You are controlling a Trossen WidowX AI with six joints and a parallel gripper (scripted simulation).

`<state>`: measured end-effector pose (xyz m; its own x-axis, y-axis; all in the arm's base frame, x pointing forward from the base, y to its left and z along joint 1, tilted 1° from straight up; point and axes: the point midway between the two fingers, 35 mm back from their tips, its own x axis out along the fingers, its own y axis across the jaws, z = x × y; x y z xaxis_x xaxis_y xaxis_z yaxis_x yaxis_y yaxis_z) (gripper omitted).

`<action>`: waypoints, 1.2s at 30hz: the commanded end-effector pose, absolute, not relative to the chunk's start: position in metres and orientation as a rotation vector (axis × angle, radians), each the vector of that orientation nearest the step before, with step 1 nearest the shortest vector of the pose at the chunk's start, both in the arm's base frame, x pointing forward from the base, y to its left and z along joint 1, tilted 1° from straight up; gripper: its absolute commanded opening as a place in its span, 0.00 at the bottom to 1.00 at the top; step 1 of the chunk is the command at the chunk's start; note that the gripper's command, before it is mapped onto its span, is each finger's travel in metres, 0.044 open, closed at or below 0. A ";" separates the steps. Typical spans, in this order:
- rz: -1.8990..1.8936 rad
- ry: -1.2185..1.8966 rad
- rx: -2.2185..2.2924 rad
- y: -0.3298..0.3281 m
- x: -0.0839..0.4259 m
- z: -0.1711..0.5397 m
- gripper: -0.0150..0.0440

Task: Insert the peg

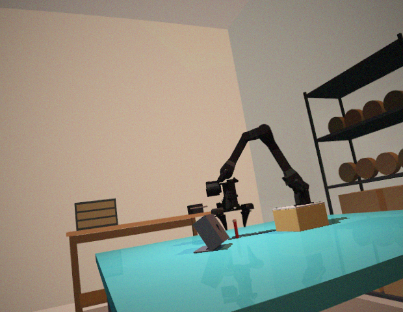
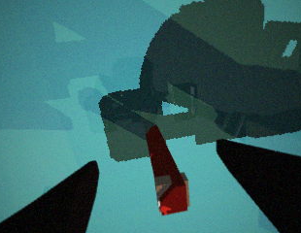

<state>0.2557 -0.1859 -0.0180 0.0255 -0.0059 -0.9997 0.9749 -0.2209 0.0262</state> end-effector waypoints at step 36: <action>-1.353 1.071 1.381 -0.187 0.257 0.013 0.25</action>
<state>0.2525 -0.1836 -0.0031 0.0067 0.0080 -0.9999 0.9752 -0.2215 0.0047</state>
